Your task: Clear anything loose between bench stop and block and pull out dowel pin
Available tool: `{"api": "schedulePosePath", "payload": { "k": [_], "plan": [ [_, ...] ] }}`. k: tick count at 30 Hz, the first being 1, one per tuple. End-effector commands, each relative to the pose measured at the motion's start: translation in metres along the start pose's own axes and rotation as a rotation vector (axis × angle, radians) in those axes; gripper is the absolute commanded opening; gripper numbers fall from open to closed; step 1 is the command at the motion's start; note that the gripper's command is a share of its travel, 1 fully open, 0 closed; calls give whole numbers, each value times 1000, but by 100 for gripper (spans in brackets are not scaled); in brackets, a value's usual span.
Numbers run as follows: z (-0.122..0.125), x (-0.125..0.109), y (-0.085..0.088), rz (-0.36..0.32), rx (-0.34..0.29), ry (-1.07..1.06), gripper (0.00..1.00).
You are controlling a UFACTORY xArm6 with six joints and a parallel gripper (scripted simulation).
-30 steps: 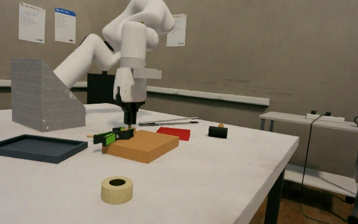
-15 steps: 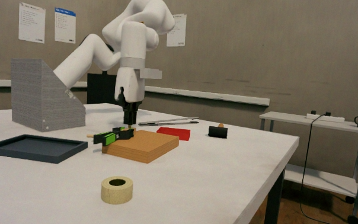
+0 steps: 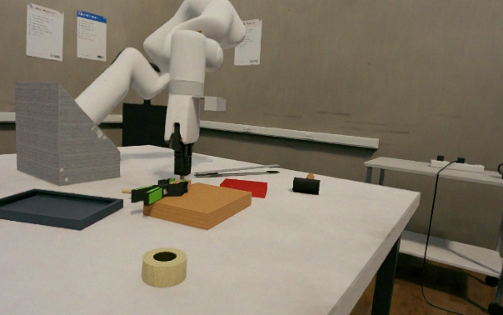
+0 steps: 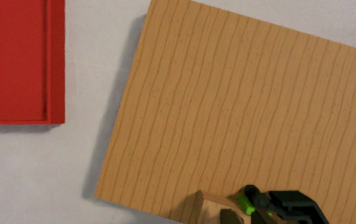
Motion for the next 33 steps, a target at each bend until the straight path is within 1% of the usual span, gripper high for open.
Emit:
{"api": "schedulePosePath", "payload": {
  "k": [1, 6, 8, 21, 25, 33],
  "plan": [
    [0, 1, 1, 5, -2, 87, 0],
    [0, 1, 1, 5, -3, 182, 0],
    [0, 1, 1, 5, -3, 182, 0],
    [0, 1, 2, 5, -3, 425, 0],
    [0, 1, 2, 5, -3, 396, 0],
    [0, 1, 2, 5, -3, 251, 0]
  ]
}}
Point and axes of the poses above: the point where the finger pads meet when closed, its own y axis back along the fingers, its own z axis across the jaws, x = y × z, the point moved 9 cm from there along y, back along the fingers
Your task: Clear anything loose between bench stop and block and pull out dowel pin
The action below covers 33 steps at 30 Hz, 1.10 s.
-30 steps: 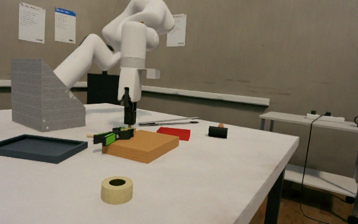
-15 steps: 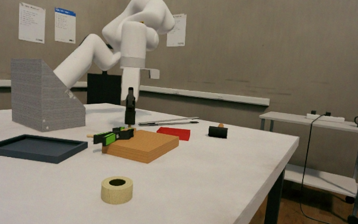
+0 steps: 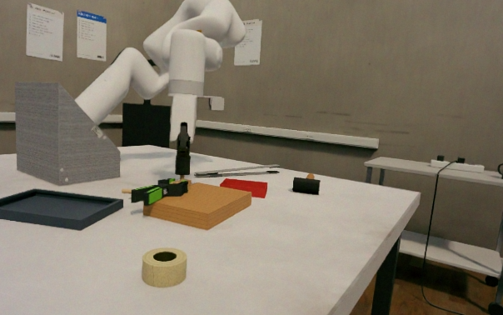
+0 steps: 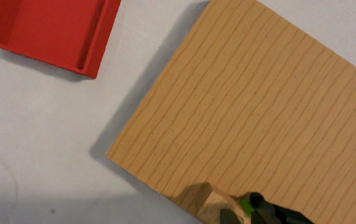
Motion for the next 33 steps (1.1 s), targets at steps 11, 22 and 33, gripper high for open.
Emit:
{"api": "schedulePosePath", "payload": {
  "k": [11, 22, 33],
  "plan": [
    [1, 1, 1, 0, -2, -220, 0],
    [1, 1, 2, 0, -2, -411, 0],
    [1, 1, 2, 0, -2, -564, 0]
  ]
}}
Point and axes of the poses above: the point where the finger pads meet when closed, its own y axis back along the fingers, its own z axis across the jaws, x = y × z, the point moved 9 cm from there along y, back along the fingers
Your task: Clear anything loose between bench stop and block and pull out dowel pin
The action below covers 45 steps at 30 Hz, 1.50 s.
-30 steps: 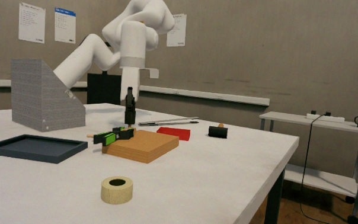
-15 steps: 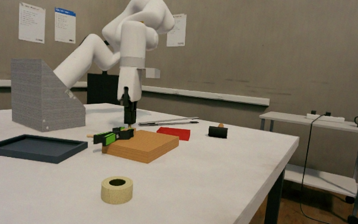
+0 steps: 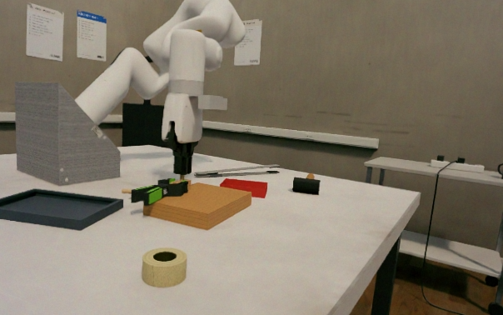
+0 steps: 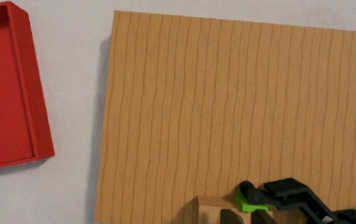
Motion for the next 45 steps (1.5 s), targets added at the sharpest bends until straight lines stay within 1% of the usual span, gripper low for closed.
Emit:
{"api": "schedulePosePath", "payload": {
  "k": [1, 25, 27, 42, 45],
  "plan": [
    [0, 1, 1, 1, -2, -73, 0],
    [0, 1, 2, 1, -2, -429, 0],
    [0, 1, 2, 1, -2, -429, 0],
    [0, 1, 2, 1, -2, -658, 0],
    [0, 1, 2, 1, -2, -673, 0]
  ]
}}
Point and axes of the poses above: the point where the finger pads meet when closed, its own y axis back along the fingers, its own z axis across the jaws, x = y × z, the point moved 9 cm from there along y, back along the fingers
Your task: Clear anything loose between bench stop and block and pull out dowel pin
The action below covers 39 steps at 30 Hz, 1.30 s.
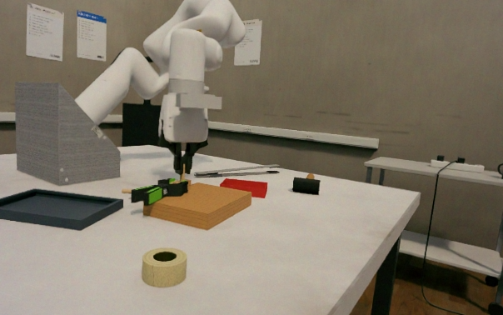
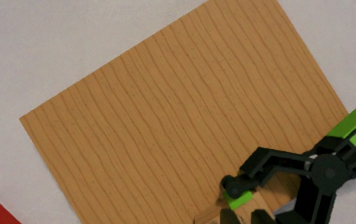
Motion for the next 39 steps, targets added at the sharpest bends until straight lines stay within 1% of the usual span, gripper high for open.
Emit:
{"api": "schedulePosePath", "payload": {
  "k": [1, 7, 39],
  "plan": [
    [0, 1, 1, 2, -1, -46, 0],
    [0, 1, 2, 2, -1, -122, 0],
    [0, 1, 2, 2, -2, 263, 0]
  ]
}}
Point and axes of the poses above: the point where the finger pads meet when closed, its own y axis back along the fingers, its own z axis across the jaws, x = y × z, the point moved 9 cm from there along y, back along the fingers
